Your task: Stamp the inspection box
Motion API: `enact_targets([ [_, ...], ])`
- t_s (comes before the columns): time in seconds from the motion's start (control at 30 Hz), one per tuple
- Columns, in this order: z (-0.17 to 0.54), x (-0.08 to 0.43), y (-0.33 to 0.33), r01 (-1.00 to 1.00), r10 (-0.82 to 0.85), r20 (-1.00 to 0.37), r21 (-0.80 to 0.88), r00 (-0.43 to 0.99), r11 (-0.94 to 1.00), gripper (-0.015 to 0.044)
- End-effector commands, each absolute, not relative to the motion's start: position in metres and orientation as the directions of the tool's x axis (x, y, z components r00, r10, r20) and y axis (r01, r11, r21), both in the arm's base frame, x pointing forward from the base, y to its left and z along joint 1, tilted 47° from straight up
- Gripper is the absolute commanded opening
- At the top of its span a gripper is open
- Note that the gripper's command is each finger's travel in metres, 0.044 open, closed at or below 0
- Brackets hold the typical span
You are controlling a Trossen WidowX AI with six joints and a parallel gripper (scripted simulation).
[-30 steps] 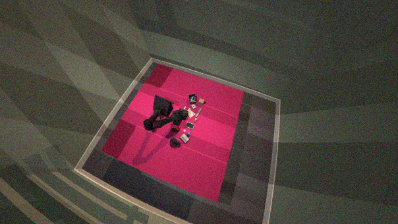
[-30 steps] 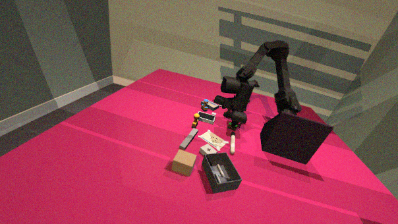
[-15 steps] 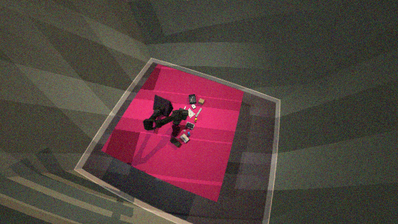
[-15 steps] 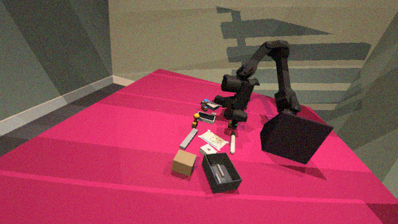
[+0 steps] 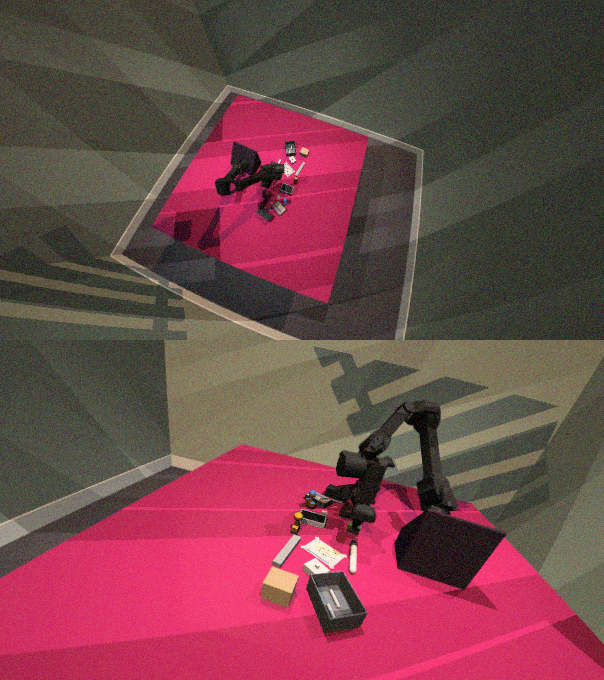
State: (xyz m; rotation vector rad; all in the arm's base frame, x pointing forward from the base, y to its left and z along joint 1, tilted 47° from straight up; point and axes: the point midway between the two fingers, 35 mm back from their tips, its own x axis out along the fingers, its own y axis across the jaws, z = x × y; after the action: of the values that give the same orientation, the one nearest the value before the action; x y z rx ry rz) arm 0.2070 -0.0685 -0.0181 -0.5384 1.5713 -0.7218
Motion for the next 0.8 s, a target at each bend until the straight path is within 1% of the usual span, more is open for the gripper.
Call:
enact_targets([
  [0.0, -0.0168, 0.2086, -0.0663, 0.076, -0.702, -0.701, -0.712, -0.128, 0.698, 0.0],
  [0.77, -0.0095, 0.2106, -0.0586, 0.076, -0.699, -0.704, -0.71, -0.127, 0.7, 0.0],
])
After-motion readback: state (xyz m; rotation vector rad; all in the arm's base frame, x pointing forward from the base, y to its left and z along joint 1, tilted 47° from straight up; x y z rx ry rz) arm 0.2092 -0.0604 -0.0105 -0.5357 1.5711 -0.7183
